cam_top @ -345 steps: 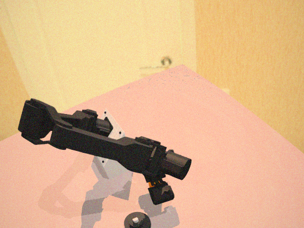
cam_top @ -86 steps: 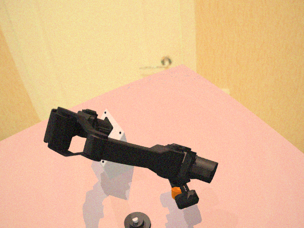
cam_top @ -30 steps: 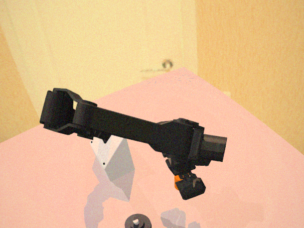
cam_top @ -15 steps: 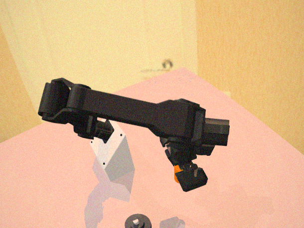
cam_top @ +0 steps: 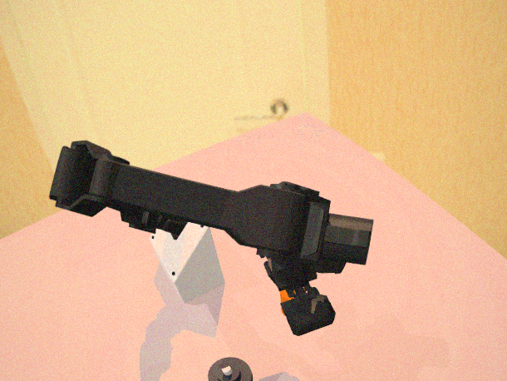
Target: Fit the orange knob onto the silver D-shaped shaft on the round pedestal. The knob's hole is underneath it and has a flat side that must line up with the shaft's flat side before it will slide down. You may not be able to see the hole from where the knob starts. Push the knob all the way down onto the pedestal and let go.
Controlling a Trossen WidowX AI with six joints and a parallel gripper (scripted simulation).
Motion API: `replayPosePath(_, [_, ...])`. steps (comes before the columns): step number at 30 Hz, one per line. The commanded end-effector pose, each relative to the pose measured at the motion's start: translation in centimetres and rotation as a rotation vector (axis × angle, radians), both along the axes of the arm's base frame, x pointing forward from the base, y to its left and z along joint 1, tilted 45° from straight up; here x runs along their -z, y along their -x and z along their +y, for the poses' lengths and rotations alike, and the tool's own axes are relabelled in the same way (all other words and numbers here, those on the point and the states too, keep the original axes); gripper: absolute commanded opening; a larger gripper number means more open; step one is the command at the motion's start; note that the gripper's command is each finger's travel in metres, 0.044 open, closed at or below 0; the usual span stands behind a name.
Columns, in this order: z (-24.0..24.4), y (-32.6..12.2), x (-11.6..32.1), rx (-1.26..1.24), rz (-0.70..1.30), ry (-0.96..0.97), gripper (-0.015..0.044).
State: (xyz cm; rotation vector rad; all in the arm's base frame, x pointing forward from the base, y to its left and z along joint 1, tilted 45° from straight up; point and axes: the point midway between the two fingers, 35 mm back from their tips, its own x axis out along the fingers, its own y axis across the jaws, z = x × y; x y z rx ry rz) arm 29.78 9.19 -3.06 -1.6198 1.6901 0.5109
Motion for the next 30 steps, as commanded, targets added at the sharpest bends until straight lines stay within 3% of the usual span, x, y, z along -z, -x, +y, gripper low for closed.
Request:
replayPosePath(1, [-1.0,-0.5,-0.8,-0.007,-0.004,-0.005,0.0])
replayPosePath(30, [-9.0,-2.0,-4.8,-0.012,-0.004,-0.001,0.0])
